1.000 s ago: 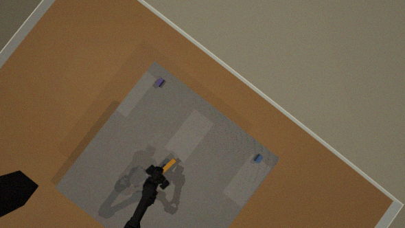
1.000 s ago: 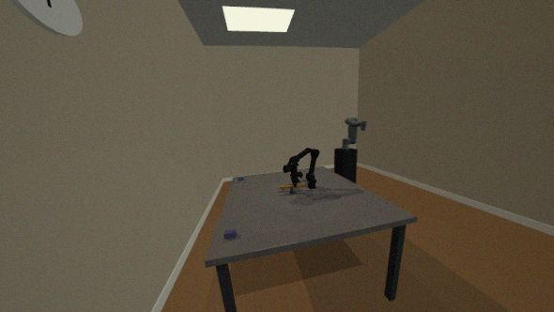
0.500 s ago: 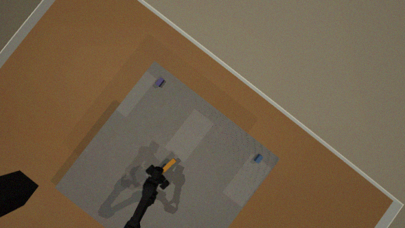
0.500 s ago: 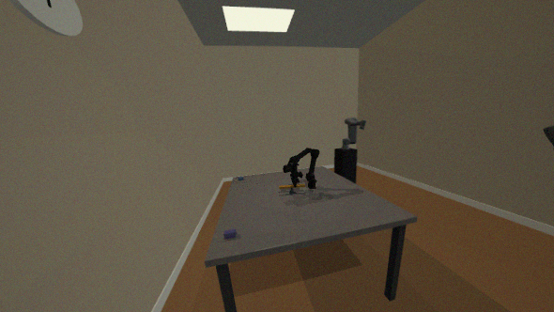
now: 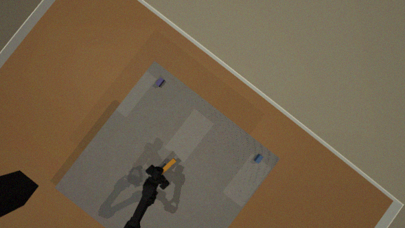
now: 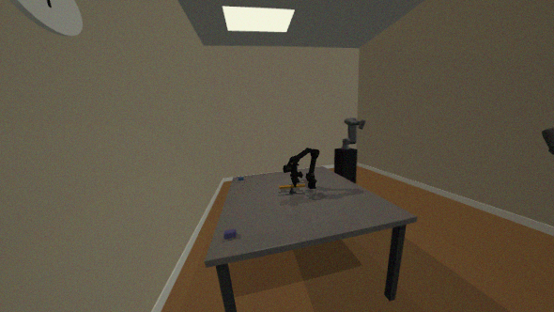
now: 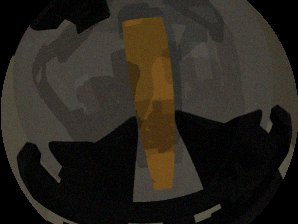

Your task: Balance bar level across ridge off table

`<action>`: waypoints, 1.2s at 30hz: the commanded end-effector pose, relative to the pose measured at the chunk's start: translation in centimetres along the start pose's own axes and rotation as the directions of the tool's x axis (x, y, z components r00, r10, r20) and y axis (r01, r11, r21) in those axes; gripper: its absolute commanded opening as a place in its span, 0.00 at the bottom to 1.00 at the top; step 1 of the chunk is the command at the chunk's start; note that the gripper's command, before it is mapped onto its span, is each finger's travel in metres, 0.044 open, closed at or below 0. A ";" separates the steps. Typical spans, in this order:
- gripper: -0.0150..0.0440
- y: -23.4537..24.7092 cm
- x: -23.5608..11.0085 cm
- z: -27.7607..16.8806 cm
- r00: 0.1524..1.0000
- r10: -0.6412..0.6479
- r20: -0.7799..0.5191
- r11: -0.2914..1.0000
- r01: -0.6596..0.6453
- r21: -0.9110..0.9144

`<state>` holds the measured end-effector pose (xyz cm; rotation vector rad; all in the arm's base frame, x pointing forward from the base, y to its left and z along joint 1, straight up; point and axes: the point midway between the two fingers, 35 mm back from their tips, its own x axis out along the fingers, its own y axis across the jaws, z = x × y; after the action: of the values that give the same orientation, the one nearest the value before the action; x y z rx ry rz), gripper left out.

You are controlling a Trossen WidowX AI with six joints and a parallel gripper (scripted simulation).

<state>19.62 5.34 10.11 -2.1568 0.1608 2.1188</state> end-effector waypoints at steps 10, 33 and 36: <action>0.79 0.0 0.0 0.0 1.000 0.000 0.000 1.000 0.000 0.000; 1.00 0.0 -10.0 0.0 1.000 0.000 0.000 1.000 0.000 0.000; 1.00 0.0 -10.0 0.0 1.000 0.000 0.000 1.000 0.000 0.000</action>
<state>19.40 5.28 19.76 -2.1527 0.1623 2.1242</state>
